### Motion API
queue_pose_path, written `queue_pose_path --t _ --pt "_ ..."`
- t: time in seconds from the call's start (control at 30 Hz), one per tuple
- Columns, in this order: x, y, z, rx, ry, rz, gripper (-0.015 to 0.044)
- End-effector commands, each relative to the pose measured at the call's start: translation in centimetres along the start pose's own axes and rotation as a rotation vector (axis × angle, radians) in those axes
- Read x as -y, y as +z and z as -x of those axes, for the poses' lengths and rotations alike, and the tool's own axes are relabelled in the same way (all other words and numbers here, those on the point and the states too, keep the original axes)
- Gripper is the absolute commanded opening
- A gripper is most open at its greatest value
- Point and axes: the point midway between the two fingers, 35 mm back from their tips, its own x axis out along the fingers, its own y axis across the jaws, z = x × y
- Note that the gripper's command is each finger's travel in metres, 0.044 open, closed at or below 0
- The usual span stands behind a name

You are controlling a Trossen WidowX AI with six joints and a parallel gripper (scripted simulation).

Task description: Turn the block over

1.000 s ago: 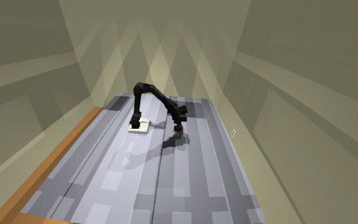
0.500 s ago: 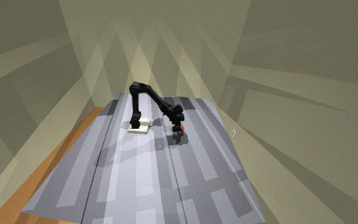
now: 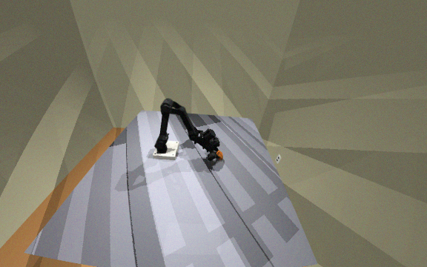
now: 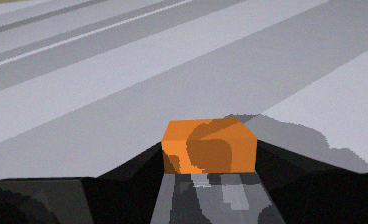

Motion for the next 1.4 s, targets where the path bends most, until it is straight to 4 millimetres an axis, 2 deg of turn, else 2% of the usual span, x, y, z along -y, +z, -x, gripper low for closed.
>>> queue_pose_path --t 0.0,0.37,0.77,1.37 --pt "0.1 -1.0 -0.5 0.029 -0.002 0.004 0.0000" --pt "0.1 -1.9 -0.7 0.182 -0.002 0.004 0.0000" --pt "0.1 -2.6 0.8 0.346 -0.003 0.005 0.0000" --pt "0.1 -2.5 1.2 0.376 -0.003 0.005 0.0000"
